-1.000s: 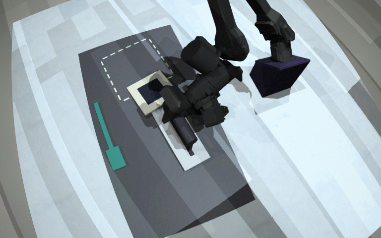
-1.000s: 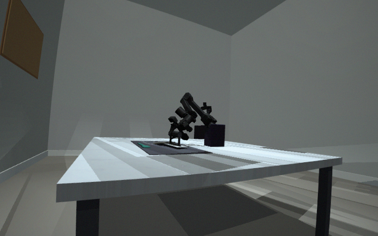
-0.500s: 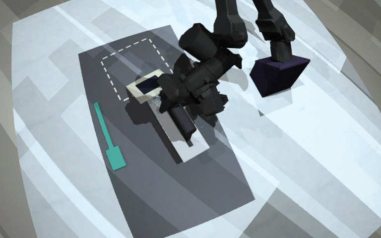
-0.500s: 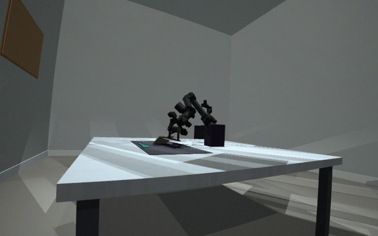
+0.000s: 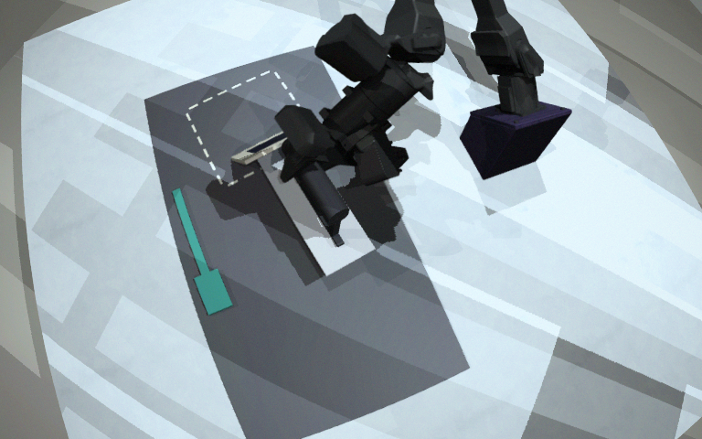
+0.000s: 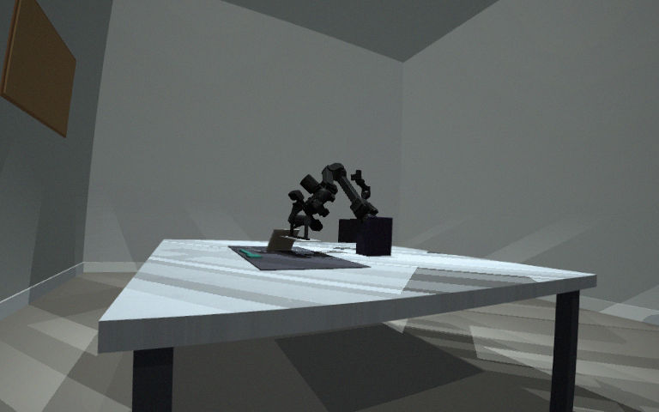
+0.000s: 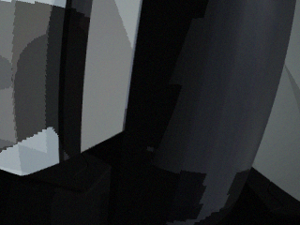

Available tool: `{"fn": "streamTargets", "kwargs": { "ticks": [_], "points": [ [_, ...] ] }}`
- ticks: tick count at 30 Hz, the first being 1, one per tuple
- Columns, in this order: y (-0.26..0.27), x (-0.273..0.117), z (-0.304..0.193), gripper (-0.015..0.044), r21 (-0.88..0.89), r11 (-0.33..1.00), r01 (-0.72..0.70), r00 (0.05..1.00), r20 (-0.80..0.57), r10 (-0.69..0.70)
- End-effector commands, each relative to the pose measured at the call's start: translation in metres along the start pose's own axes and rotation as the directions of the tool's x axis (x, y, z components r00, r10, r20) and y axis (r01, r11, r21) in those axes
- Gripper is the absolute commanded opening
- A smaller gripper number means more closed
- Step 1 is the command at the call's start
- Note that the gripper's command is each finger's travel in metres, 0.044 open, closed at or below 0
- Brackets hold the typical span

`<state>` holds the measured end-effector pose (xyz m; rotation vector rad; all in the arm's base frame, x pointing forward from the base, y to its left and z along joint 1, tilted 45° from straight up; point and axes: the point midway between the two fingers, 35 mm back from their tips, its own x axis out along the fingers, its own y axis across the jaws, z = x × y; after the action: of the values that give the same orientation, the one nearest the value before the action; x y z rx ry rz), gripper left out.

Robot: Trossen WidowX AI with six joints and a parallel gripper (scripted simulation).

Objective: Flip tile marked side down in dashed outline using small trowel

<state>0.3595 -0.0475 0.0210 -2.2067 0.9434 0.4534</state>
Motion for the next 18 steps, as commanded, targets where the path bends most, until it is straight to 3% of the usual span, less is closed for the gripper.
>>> {"fn": "streamTargets", "kwargs": {
  "ticks": [1, 18],
  "points": [
    [-0.01, -0.003, -0.016, 0.0, 0.011, 1.0, 0.023, 1.0, -0.013, -0.023],
    [-0.006, 0.0, -0.051, 0.0, 0.01, 1.0, 0.023, 1.0, -0.014, -0.023]
  ]
}}
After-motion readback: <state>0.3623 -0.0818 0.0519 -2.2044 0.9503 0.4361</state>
